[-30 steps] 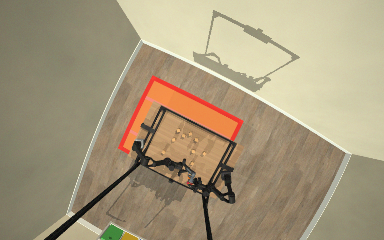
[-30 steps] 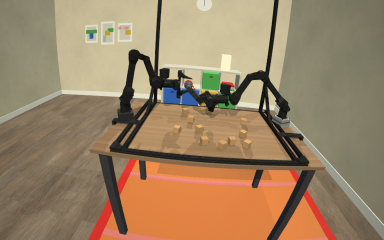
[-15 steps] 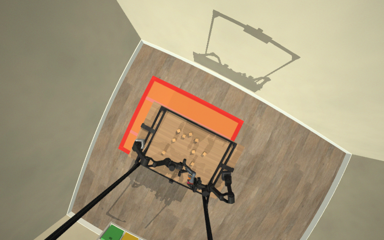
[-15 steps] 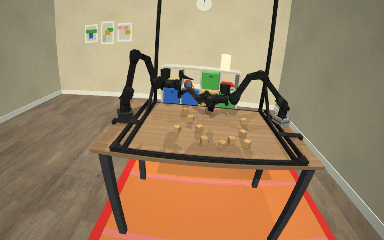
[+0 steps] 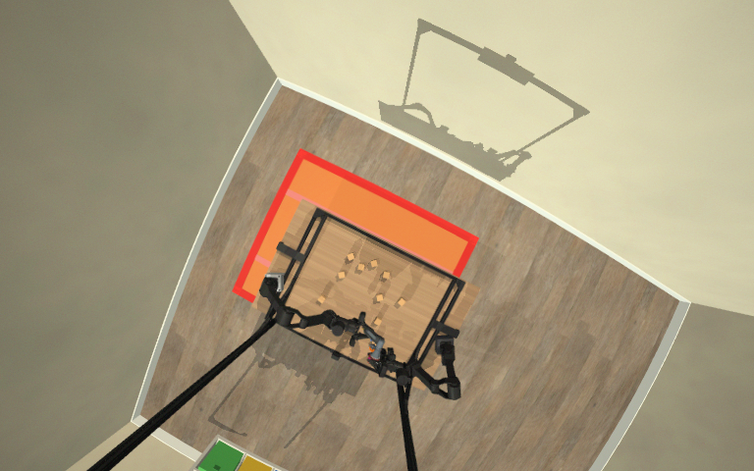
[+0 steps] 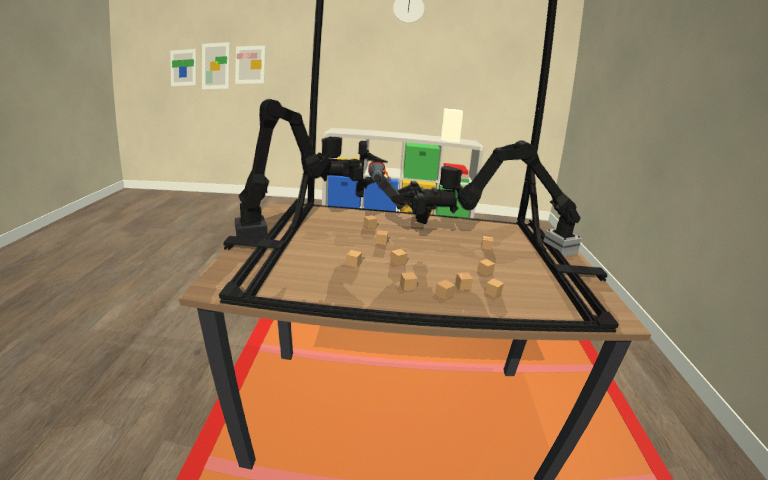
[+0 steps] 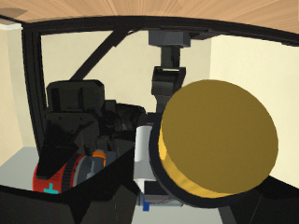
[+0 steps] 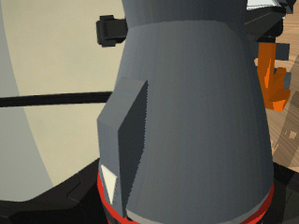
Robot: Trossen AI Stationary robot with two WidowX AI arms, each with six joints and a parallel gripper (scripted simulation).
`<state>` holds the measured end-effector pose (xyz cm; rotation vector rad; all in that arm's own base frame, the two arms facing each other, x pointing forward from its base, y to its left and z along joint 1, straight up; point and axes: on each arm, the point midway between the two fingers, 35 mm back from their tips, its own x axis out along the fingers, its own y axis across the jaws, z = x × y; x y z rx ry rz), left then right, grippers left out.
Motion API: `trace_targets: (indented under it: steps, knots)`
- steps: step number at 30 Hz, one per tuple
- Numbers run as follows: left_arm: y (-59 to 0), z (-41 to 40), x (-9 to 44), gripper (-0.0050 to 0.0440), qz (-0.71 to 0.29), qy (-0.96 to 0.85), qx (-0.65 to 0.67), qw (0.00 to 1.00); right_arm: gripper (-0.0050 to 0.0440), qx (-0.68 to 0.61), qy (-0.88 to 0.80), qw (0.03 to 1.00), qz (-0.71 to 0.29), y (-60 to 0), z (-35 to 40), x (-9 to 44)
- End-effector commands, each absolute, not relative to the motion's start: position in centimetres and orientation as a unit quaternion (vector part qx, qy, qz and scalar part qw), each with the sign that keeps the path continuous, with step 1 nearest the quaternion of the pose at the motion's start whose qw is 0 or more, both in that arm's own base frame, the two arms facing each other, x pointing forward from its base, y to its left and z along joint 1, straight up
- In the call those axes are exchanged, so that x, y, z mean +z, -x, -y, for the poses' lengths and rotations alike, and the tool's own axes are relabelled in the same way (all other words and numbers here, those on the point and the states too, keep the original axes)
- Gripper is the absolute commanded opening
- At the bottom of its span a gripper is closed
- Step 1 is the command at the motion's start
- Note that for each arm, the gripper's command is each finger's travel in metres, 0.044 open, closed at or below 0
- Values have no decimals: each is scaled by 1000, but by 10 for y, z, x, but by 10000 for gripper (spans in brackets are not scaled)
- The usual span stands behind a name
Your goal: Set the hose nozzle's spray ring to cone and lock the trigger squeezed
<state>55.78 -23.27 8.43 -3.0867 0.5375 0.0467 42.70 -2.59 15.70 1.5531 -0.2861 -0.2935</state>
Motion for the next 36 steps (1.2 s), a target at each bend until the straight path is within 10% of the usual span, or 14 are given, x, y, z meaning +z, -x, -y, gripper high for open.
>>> trace_targets:
  steps: [1, 13, 36]
  knots:
    - [-559, 233, 91, 0, -172, 985, 5, 1, 228, -130, -696, 695, 127, -427, 26, 157]
    - [-559, 233, 91, 0, -172, 985, 5, 1, 0, -163, -702, 687, 95, -428, 25, 156]
    - [-559, 233, 91, 0, -172, 985, 5, 1, 0, -284, -718, 635, -27, -436, 21, 162]
